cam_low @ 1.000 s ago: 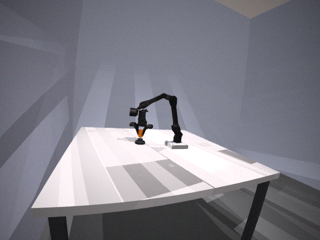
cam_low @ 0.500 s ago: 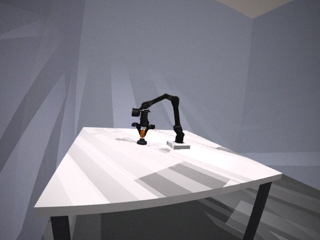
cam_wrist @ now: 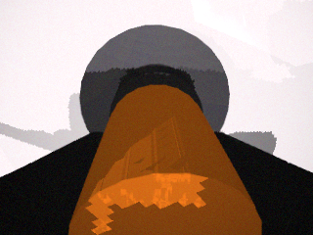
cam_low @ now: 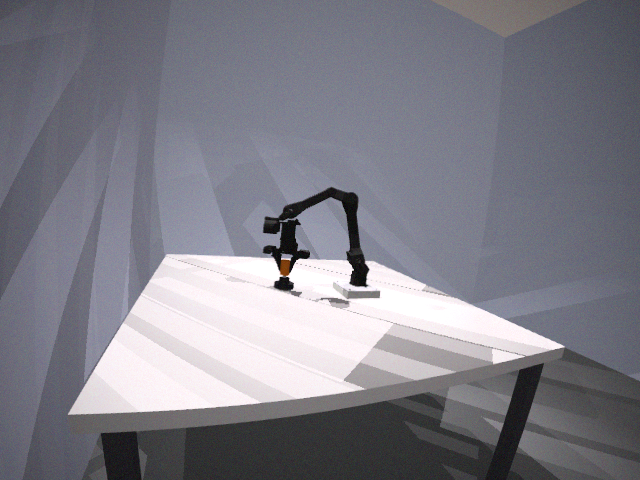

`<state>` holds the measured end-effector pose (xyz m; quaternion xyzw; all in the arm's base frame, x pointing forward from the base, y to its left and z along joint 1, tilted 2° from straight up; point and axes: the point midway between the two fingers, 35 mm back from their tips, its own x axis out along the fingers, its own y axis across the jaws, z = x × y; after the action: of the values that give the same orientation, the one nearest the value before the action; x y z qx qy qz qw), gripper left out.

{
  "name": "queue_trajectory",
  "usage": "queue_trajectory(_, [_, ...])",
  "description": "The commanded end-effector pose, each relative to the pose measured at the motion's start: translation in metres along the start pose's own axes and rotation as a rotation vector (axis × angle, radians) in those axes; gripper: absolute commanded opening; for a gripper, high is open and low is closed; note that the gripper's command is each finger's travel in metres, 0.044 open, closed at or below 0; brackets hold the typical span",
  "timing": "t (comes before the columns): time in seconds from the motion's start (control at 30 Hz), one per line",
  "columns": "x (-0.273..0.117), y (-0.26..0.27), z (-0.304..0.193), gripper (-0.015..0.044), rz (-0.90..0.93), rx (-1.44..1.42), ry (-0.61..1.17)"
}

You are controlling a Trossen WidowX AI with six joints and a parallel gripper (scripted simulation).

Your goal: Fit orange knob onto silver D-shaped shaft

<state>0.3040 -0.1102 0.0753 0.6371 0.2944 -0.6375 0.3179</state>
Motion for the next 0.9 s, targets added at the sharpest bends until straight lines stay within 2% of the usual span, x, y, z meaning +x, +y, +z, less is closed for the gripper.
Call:
queue_trajectory(0.0, [0.004,0.001,0.001,0.0,0.002,0.03,-0.003])
queue_trajectory(0.77, [0.012,0.0,0.0,0.0,0.002,0.034,0.001])
queue_trajectory(0.87, [0.012,0.0,0.0,0.0079,0.002,0.034,0.001])
